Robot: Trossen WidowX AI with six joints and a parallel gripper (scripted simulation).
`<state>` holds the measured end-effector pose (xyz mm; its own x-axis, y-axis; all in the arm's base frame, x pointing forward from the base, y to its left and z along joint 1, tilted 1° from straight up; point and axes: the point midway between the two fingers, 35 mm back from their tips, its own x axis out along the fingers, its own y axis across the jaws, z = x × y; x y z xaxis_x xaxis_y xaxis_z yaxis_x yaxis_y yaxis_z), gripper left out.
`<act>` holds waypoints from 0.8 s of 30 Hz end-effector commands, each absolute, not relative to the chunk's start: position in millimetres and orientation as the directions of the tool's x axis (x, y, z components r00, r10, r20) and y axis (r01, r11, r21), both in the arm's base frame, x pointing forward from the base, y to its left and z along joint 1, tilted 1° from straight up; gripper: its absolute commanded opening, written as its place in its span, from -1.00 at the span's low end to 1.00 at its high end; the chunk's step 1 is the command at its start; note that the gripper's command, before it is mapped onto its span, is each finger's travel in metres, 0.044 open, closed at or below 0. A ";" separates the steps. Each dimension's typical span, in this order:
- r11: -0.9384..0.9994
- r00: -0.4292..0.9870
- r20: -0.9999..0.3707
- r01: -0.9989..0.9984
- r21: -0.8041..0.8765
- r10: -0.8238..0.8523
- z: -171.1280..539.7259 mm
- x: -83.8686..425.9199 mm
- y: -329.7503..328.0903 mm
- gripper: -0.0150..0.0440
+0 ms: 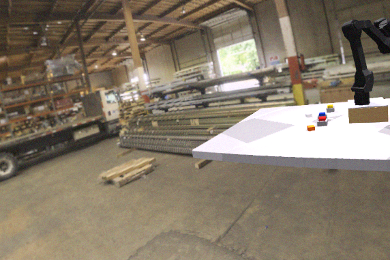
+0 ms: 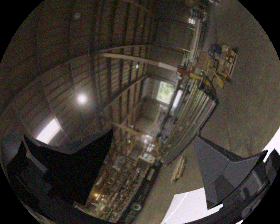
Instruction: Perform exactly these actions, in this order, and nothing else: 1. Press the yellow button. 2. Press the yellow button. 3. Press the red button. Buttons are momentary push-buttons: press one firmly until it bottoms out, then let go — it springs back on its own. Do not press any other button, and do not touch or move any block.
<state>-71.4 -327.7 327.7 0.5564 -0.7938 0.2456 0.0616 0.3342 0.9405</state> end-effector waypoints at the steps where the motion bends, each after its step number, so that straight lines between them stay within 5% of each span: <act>1: 0.335 0.557 0.246 0.063 0.940 -0.794 327.4 -70.2 -329.6 0.86; 11: 0.280 0.595 0.031 0.330 0.902 -0.803 273.7 34.1 -406.9 0.86; 24: 0.339 0.647 -0.427 0.726 0.599 -0.632 183.3 158.0 -385.9 0.86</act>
